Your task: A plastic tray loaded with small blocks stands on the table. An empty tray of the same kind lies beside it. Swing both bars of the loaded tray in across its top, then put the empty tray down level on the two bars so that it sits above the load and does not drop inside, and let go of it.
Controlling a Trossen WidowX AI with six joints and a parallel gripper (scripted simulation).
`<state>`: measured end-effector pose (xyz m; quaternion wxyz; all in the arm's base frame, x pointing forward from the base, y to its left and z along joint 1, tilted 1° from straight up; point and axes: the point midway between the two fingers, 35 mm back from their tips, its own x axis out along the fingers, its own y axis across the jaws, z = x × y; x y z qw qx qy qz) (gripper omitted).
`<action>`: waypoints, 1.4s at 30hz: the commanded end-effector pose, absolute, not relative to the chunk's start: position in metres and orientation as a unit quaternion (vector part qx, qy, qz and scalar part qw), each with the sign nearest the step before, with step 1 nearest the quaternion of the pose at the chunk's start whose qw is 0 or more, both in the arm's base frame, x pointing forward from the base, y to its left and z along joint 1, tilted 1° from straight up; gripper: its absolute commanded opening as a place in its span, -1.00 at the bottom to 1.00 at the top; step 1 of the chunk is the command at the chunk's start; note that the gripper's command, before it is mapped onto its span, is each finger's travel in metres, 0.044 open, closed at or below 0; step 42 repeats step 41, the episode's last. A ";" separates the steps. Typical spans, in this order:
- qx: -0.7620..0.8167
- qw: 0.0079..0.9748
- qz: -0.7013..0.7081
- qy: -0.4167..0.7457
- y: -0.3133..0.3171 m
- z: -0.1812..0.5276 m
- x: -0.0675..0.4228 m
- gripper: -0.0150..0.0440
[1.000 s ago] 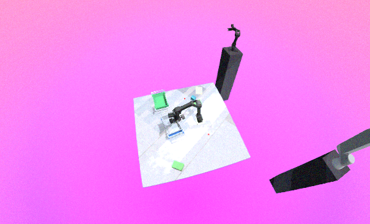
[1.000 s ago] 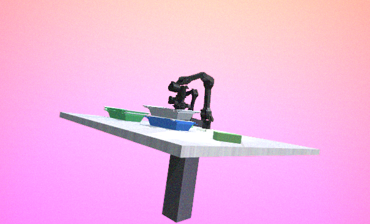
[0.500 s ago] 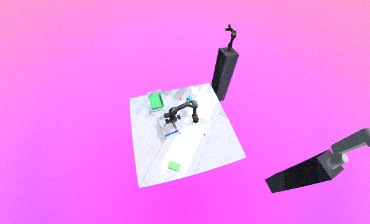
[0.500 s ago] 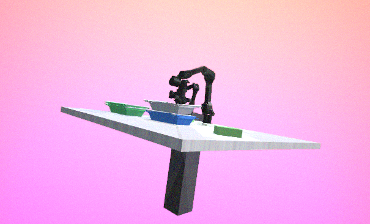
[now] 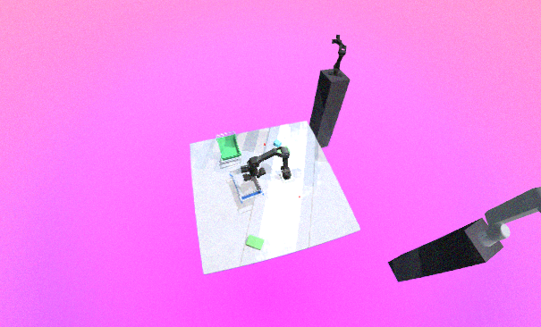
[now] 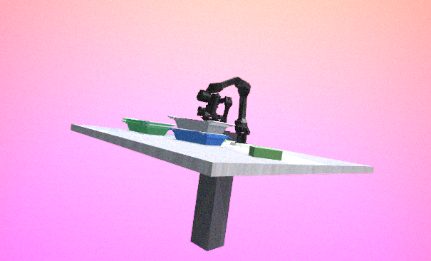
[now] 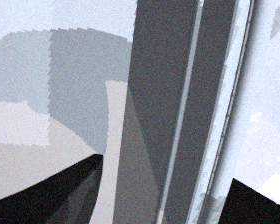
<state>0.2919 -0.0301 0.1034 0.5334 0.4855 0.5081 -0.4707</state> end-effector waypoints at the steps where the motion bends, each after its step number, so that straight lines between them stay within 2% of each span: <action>1: 0.483 0.534 -0.472 0.509 -0.031 0.103 0.291 0.50; 11: 0.483 0.534 -0.472 0.509 -0.031 0.103 0.291 1.00; 21: 0.485 0.533 -0.471 0.508 -0.030 0.111 0.293 1.00; 42: 0.483 0.534 -0.472 0.509 -0.029 0.206 0.289 1.00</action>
